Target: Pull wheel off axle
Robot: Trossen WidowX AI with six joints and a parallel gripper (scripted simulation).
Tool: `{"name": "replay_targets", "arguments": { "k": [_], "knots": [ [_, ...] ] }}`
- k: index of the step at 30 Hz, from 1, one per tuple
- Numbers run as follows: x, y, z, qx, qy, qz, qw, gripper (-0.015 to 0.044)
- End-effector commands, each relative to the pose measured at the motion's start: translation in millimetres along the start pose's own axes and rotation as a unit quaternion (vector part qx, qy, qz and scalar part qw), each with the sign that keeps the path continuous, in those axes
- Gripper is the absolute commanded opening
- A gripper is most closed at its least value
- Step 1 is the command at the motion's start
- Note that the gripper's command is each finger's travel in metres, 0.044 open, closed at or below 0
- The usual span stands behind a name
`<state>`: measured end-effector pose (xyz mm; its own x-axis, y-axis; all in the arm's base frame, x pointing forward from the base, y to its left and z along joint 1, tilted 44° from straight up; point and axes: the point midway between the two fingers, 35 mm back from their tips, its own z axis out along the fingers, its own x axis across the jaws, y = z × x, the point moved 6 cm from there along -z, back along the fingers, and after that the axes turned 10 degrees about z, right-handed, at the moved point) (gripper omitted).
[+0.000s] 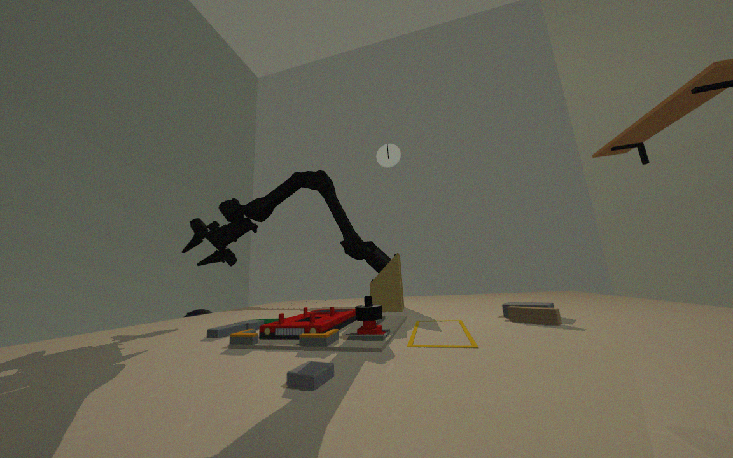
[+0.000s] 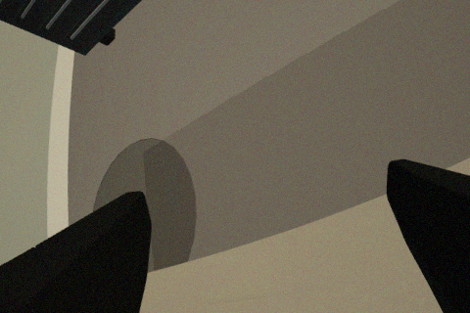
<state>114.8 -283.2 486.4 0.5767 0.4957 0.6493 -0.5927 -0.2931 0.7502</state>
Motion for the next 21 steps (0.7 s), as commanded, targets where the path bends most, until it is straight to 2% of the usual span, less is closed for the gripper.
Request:
{"name": "replay_targets", "arguments": {
  "k": [1,9,12,21],
  "knots": [
    [5,-48,22,0.078,0.0,0.011,0.997,0.03],
    [16,-129,49,0.193,-0.029,0.017,0.981,0.03],
    [30,-162,52,0.229,-0.022,0.006,0.973,0.03],
    [49,-263,49,0.349,-0.066,-0.042,0.934,0.03]
  ]
}}
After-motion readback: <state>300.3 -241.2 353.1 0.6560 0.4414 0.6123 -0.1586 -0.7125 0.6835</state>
